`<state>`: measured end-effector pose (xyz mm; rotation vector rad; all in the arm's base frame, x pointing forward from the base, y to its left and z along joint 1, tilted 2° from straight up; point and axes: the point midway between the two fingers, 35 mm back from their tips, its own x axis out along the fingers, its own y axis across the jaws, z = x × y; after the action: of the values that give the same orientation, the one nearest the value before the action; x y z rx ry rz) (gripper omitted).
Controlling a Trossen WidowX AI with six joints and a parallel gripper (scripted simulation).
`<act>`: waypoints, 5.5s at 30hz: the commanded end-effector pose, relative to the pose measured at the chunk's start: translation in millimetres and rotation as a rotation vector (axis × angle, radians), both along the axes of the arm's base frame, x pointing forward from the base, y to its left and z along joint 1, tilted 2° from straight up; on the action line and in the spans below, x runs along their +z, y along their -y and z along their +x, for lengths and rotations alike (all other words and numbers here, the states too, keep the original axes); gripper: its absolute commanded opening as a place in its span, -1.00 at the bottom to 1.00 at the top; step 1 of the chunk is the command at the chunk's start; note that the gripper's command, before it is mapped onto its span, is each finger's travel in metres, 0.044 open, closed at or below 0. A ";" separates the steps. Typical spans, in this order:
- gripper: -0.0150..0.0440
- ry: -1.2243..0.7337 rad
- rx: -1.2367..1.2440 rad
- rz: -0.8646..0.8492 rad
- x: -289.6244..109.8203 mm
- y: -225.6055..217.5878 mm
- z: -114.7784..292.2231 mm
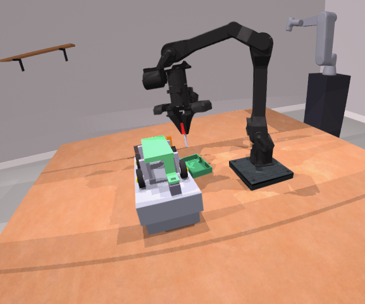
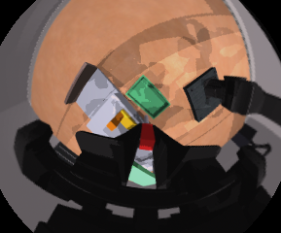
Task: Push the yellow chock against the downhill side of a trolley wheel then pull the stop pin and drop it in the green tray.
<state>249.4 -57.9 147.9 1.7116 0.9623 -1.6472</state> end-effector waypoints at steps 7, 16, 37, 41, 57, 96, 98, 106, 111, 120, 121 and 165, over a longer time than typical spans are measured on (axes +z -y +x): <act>-0.49 -0.013 -0.321 -0.072 1.5 -2.2 -0.4; -0.49 -0.010 -0.597 -0.124 2.2 -3.9 -0.1; -0.49 -0.012 -0.654 -0.135 -17.6 0.0 -24.0; -0.49 -0.012 -0.654 -0.135 -17.9 0.1 -24.3; -0.49 -0.115 -0.647 0.007 -57.8 -13.4 -28.7; 0.15 -0.116 -0.647 0.007 -86.2 -11.8 -30.5; 0.15 -0.116 -0.647 0.007 -86.7 -10.7 -30.2; 0.15 -0.115 -0.647 0.007 -88.5 -7.1 -29.1; 0.15 -0.115 -0.647 0.007 -89.6 -5.0 -28.4; 0.15 -0.115 -0.647 0.006 -91.8 -1.2 -27.2; 0.15 -0.115 -0.647 0.006 -92.1 -0.8 -27.0; 0.15 -0.114 -0.647 0.004 -105.9 17.7 -21.0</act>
<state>227.4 -73.9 44.0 2.0907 0.4647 -2.1562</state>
